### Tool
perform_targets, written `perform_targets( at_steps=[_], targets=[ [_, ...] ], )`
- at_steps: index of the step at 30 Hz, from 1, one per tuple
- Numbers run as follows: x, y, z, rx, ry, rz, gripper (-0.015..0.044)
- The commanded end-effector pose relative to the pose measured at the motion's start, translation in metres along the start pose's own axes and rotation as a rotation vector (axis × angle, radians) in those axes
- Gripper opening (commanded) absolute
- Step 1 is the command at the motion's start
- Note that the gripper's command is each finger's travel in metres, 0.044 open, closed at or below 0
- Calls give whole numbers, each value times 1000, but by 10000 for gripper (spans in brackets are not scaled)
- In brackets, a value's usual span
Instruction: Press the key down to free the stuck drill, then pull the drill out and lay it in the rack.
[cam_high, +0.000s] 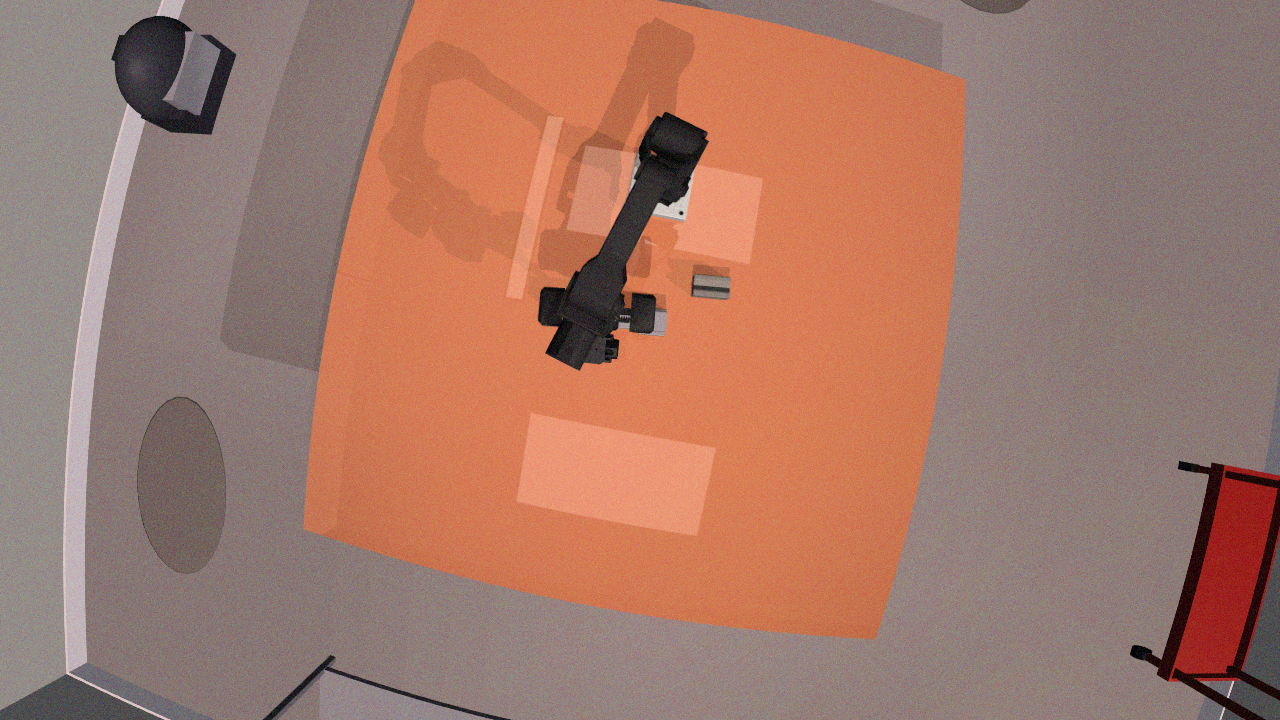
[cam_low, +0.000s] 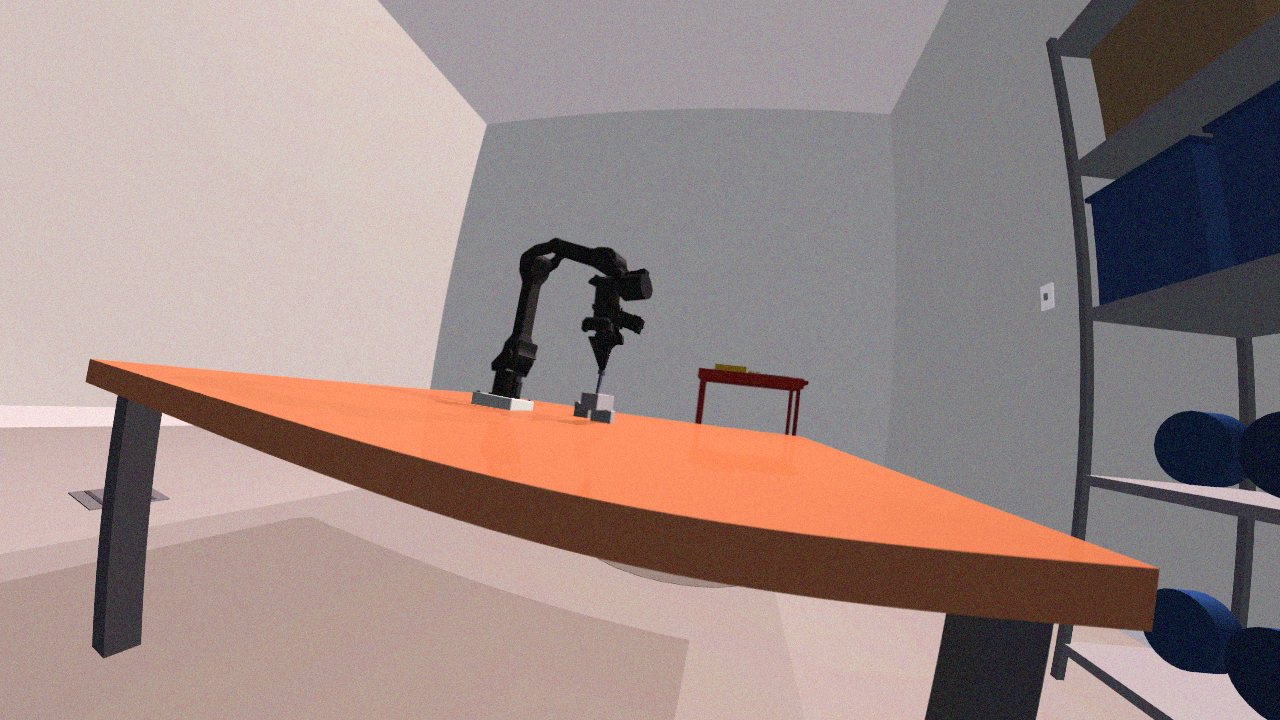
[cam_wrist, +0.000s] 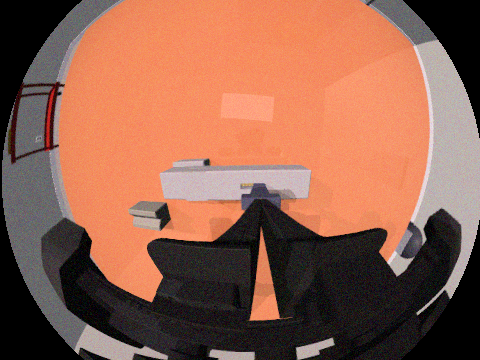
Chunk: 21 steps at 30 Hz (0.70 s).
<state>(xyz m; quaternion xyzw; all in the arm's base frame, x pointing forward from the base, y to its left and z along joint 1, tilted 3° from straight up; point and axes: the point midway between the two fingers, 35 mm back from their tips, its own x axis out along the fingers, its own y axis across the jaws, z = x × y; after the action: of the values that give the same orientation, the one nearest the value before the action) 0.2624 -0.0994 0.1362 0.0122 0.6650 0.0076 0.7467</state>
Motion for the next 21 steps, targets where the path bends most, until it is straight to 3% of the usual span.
perform_targets(
  at_steps=[1,15,21],
  targets=[
    [19,-2,-7,3,51,5,0],
    [28,-3,-8,3,51,5,0],
    [-9,-4,0,3,51,5,157]
  ],
)
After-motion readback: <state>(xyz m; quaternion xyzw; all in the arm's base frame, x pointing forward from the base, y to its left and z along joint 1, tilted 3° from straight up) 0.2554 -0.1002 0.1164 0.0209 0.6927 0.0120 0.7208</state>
